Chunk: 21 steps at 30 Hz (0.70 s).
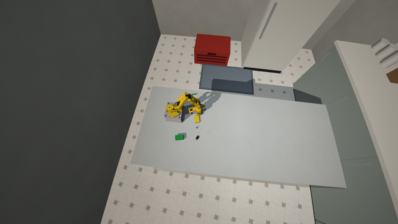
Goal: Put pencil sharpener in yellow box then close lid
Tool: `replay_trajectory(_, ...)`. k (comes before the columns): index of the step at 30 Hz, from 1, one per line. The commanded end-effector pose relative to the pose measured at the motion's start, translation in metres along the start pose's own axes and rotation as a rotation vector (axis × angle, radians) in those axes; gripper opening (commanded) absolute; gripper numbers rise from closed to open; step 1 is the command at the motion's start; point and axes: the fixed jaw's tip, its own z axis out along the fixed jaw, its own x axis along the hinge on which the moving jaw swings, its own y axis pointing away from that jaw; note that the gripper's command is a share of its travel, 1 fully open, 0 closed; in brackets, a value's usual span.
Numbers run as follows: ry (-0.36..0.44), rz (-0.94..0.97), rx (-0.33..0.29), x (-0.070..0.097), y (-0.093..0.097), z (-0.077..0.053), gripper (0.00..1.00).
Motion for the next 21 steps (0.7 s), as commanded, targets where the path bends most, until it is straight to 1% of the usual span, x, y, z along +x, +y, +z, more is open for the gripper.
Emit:
replay_trajectory(1,-0.003,0.000,0.001,-0.0002,0.0012,0.0028,0.06)
replay_trajectory(21,-0.003,0.000,0.001,-0.0003,0.0012,0.0049,0.06)
